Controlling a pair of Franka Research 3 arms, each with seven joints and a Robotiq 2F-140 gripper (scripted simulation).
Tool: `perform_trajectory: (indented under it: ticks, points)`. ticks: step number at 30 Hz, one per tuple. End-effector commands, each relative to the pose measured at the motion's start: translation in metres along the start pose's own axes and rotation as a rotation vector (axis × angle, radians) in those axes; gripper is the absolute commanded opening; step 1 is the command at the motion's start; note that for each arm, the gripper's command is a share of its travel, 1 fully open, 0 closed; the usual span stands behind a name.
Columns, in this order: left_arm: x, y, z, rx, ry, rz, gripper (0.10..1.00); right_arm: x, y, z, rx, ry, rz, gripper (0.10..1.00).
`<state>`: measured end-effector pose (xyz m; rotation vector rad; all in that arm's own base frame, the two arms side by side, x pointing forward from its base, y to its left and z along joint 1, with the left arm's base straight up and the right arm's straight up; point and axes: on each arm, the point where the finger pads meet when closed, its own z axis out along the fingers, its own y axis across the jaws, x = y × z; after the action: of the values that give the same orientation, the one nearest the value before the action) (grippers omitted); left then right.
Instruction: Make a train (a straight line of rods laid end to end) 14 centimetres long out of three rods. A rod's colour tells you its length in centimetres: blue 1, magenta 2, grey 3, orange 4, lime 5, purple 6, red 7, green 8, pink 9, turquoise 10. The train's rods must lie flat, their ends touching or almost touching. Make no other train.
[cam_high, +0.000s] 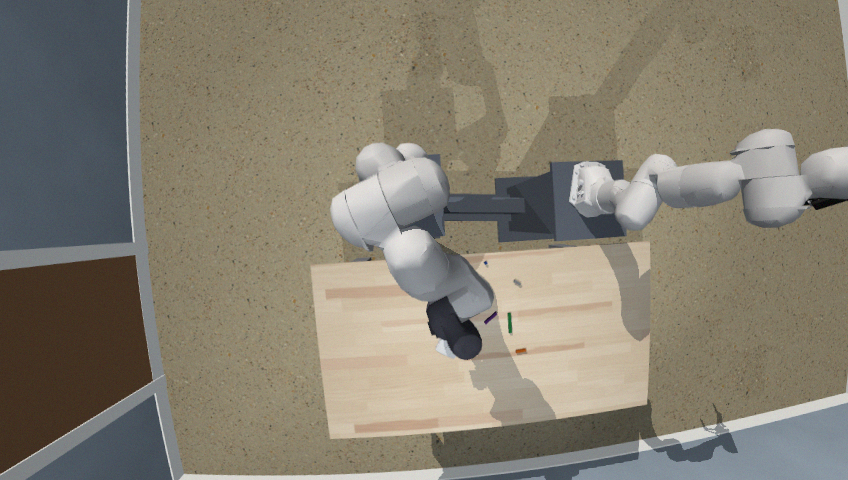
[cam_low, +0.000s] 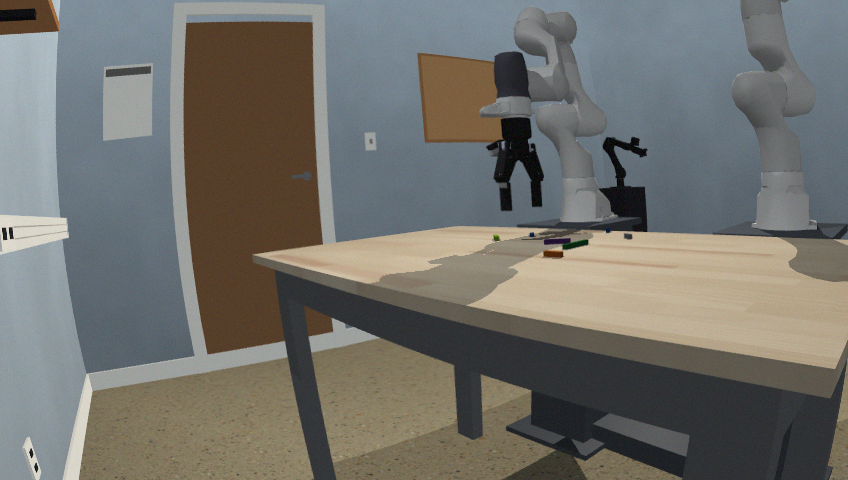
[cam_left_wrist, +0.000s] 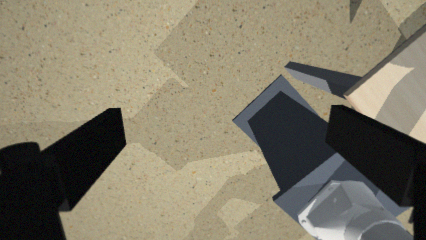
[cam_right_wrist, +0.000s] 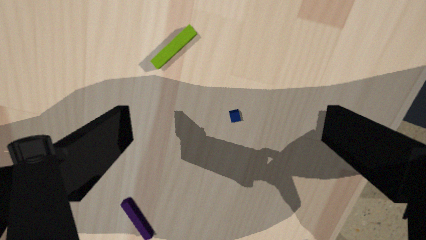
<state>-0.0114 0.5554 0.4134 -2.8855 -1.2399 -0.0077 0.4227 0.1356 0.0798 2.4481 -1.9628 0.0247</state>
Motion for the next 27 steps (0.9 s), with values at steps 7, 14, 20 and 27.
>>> perform_trajectory:
  ticks: [7,14,20,27]
  points:
    - [-0.002,0.000,0.000,0.001,-0.005,0.003,1.000,0.013,-0.004,-0.001,-0.005,-0.015,-0.243,1.000]
    - [-0.002,0.000,0.000,0.001,-0.005,0.003,1.000,0.023,-0.006,0.000,-0.004,-0.015,-0.335,1.000]
    - [-0.002,0.000,0.000,0.001,-0.005,0.003,1.000,0.029,-0.007,0.000,-0.004,-0.015,-0.387,1.000]
    - [-0.002,0.000,0.000,0.001,-0.005,0.003,1.000,0.042,-0.009,0.000,-0.003,-0.015,-0.503,1.000]
